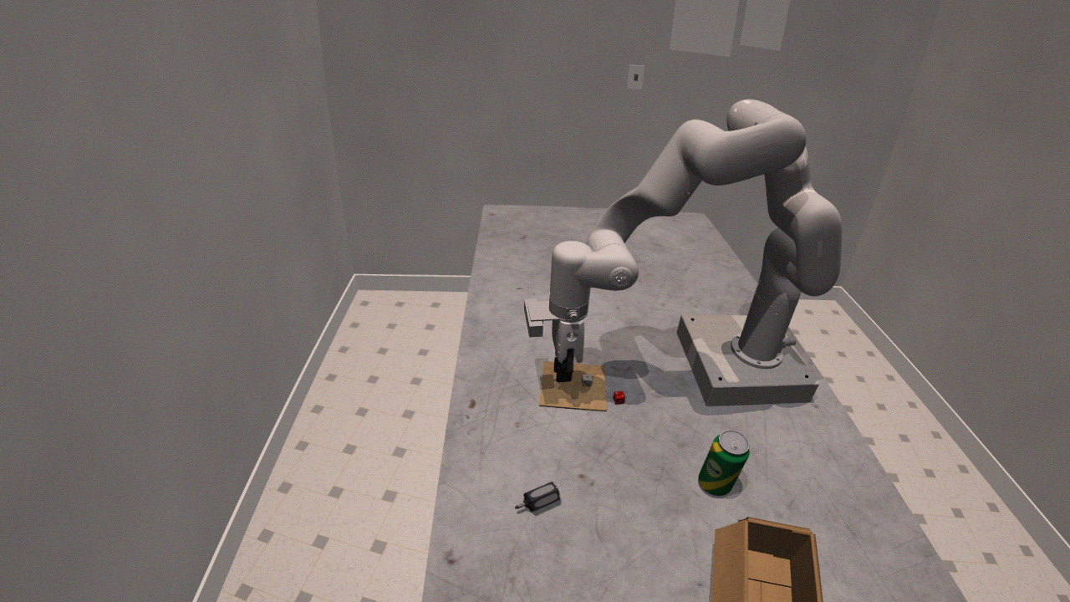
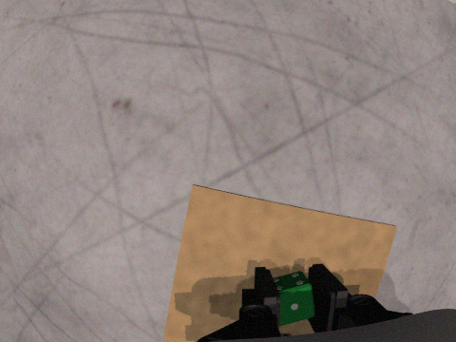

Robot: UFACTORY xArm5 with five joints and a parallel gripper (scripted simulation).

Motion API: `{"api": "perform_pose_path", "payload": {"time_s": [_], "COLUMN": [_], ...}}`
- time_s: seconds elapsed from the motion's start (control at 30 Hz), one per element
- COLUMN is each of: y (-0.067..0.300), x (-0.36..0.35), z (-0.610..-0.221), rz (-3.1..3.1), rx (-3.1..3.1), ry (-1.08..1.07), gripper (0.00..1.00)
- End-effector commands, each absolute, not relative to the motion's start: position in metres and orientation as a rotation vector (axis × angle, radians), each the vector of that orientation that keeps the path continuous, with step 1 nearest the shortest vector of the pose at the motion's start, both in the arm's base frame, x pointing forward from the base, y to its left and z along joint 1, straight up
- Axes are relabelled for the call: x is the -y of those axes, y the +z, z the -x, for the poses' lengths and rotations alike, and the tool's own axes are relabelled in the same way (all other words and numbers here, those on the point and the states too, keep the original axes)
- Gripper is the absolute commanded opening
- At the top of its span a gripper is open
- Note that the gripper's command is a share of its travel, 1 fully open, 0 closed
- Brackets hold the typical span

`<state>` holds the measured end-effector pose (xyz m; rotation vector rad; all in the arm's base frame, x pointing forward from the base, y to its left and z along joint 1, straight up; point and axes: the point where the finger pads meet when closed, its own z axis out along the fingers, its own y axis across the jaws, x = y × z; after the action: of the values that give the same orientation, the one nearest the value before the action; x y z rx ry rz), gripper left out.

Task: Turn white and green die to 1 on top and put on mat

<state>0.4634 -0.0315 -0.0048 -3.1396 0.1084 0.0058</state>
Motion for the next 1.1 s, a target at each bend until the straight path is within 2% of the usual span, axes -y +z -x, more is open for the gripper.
{"api": "perform_pose_path", "payload": {"time_s": [0.0,1.07], "y": [-0.0166,-0.0261], "x": [0.0318,0.0318], "z": [-0.4671,-0.4672], "rz": [3.140,3.140], "rx": [-0.108,-0.108], "ry": [-0.004,-0.004], "gripper": [0.15,0.15]}}
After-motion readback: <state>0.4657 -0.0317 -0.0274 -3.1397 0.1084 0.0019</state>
